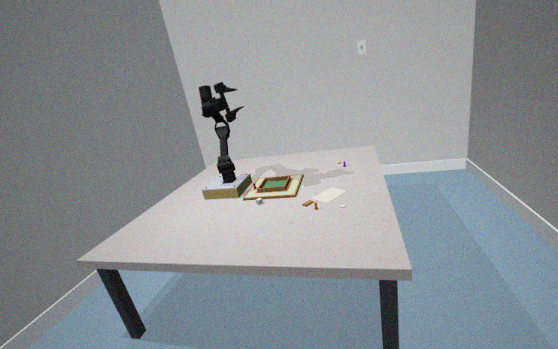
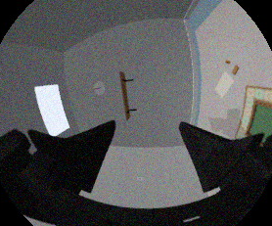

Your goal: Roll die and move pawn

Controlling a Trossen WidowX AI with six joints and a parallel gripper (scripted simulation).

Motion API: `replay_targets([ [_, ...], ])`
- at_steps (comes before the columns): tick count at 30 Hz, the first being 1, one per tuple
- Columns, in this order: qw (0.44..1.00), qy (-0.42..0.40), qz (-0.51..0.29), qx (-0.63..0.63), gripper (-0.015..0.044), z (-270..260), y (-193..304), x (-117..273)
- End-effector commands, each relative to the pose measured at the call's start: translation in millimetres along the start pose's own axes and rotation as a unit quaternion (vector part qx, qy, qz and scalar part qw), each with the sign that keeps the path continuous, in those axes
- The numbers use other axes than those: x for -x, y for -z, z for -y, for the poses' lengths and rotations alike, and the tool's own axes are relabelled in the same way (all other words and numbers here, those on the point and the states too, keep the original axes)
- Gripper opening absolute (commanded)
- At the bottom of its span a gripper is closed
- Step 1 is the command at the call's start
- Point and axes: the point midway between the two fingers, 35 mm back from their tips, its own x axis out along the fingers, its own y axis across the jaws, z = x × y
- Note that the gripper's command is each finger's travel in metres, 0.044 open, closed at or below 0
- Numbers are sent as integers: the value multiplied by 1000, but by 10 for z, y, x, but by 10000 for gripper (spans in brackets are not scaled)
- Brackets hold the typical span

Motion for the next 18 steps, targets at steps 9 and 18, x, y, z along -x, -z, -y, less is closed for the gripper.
replay_targets([
  [9,991,95,74,60,275,588,-963,-477],
  [18,935,307,82,155,275,1711,-1591,-781],
])
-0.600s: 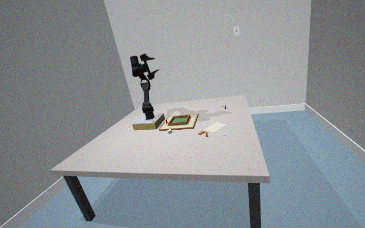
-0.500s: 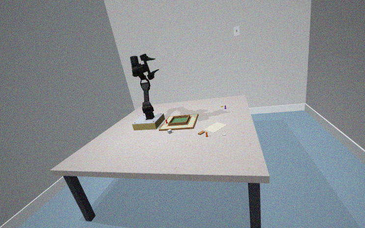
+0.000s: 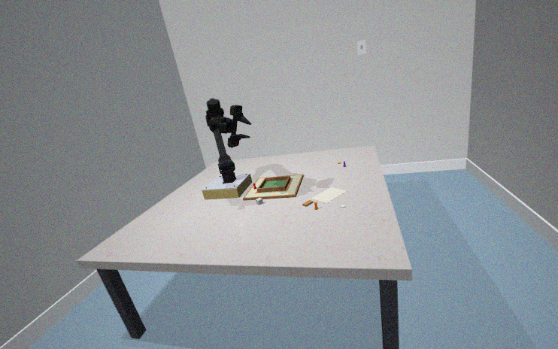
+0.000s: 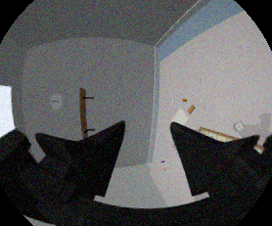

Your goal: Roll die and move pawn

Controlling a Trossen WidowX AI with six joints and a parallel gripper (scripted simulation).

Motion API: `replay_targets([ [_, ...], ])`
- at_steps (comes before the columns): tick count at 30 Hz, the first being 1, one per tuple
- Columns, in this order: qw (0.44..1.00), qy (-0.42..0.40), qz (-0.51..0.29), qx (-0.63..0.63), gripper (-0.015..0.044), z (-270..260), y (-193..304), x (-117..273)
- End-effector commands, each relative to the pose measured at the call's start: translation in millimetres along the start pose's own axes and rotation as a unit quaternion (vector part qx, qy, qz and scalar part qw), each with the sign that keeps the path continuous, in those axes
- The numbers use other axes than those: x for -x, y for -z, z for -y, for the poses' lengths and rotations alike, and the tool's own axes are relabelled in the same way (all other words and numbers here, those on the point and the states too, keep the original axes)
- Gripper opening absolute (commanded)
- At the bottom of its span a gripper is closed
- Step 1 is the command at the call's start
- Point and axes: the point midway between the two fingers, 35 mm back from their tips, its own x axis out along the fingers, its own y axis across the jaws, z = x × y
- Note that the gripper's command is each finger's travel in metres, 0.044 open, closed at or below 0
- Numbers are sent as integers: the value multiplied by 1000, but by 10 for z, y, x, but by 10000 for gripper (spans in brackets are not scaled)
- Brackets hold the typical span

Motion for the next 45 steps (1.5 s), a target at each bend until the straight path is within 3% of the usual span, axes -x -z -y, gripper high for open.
replay_targets([
  [1,988,132,-17,84,275,627,-71,-433],
  [9,909,322,-121,234,275,1615,55,-785],
  [18,707,469,-339,406,275,2606,348,-758],
  [45,702,471,-344,409,275,2933,460,-830],
])
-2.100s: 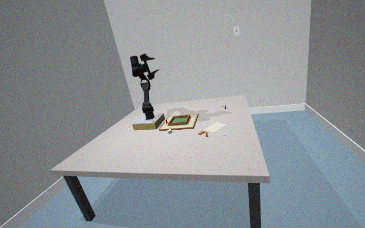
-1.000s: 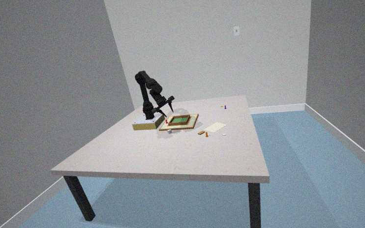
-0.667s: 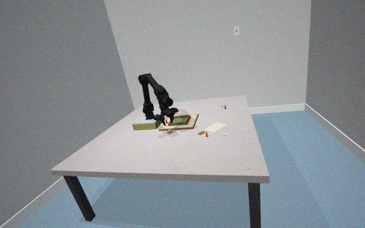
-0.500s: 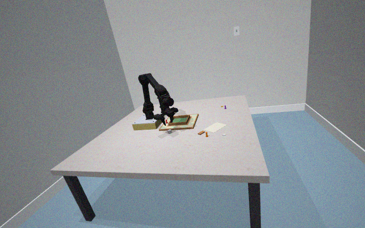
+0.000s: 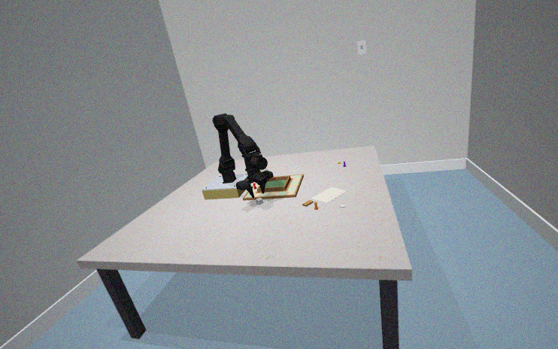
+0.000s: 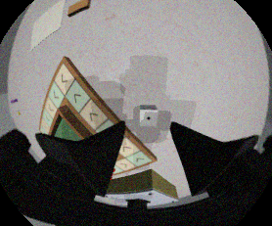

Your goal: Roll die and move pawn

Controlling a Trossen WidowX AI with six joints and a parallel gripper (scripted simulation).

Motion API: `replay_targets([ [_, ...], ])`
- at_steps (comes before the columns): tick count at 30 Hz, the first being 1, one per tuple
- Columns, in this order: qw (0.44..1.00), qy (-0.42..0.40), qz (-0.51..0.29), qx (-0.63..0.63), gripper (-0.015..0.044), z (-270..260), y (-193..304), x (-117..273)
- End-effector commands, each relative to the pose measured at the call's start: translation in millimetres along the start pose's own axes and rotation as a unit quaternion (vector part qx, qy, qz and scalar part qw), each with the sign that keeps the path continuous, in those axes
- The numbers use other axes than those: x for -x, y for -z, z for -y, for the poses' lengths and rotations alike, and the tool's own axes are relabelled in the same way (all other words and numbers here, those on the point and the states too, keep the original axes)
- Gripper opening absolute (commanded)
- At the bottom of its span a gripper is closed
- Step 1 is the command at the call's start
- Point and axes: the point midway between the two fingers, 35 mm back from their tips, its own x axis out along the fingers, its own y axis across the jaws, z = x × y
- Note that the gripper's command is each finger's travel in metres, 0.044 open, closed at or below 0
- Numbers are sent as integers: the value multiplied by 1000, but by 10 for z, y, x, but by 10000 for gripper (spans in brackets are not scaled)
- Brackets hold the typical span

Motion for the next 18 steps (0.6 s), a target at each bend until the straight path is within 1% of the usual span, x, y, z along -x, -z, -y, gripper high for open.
replay_targets([
  [1,1000,2,1,2,275,10,-3,-54],
  [18,1000,2,1,2,275,21,-1,-328],
])
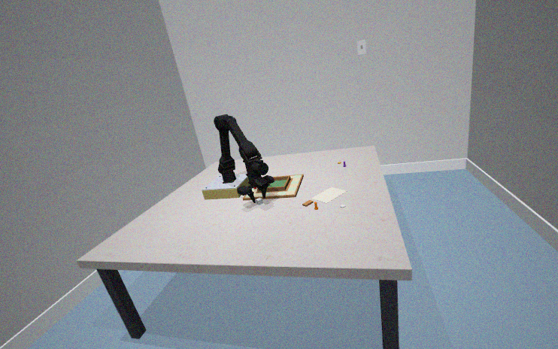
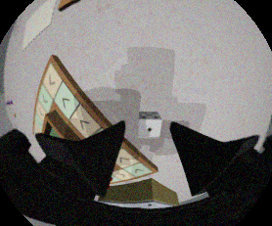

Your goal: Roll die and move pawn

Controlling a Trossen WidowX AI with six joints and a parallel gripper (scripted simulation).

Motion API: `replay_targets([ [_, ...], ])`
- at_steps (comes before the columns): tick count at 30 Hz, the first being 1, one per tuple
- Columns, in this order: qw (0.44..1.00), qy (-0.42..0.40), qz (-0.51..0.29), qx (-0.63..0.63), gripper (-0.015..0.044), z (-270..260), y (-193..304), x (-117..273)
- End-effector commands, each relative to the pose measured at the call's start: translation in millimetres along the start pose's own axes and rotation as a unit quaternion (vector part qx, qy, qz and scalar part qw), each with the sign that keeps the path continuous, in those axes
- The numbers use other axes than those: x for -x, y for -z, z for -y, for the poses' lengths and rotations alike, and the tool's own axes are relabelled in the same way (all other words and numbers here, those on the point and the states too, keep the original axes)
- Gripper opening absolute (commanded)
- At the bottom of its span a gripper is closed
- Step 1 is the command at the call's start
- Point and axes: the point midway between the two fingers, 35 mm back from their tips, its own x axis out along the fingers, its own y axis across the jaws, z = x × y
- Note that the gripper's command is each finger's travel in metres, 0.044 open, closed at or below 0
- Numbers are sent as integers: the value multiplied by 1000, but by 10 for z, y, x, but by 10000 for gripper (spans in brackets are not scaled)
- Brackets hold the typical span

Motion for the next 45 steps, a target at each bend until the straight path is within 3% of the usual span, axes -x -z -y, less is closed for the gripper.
replay_targets([
  [1,1000,2,-1,2,275,10,11,-74],
  [3,1000,2,-1,2,275,11,12,-84],
  [9,1000,2,-1,2,118,11,12,-84],
  [16,1000,2,-1,2,71,11,12,-84],
  [19,1000,2,-1,2,0,12,0,-45],
  [37,1000,2,-1,2,0,49,-60,1103],
  [45,1000,2,-1,22,0,-84,-30,1121],
])
